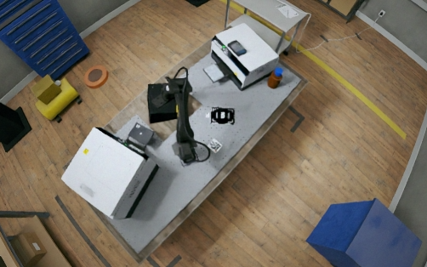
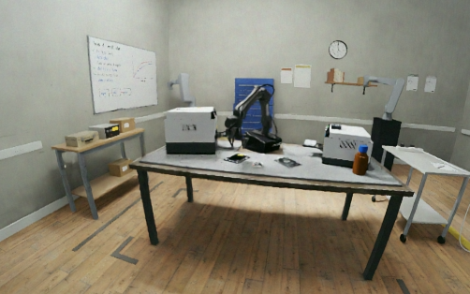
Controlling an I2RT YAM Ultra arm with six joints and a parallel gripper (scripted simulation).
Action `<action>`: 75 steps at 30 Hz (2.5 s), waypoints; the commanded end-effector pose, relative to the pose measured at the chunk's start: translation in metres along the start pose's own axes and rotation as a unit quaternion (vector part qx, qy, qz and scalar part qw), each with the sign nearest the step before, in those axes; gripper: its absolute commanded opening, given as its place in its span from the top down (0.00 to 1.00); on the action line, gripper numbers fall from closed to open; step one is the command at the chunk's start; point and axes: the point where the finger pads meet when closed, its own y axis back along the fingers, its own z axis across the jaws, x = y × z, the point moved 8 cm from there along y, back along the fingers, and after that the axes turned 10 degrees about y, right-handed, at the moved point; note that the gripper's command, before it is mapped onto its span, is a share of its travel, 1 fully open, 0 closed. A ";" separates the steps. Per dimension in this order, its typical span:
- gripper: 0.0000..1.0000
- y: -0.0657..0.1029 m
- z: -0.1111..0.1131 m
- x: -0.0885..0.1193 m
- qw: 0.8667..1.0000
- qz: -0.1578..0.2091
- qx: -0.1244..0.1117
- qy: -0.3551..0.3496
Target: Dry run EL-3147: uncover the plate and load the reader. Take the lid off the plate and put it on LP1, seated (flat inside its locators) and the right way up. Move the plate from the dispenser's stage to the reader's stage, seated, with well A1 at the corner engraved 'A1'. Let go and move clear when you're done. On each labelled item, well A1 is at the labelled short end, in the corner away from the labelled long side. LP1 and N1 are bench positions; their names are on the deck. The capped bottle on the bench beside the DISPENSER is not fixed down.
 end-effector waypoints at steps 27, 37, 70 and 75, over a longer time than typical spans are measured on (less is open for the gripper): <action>0.00 0.032 -0.002 -0.002 1.000 -0.012 0.004 -0.001; 0.00 0.038 0.033 -0.014 0.997 -0.013 0.017 0.079; 0.00 0.033 0.153 -0.016 0.932 0.016 0.030 0.360; 0.00 0.032 0.174 -0.012 0.910 0.021 0.032 0.412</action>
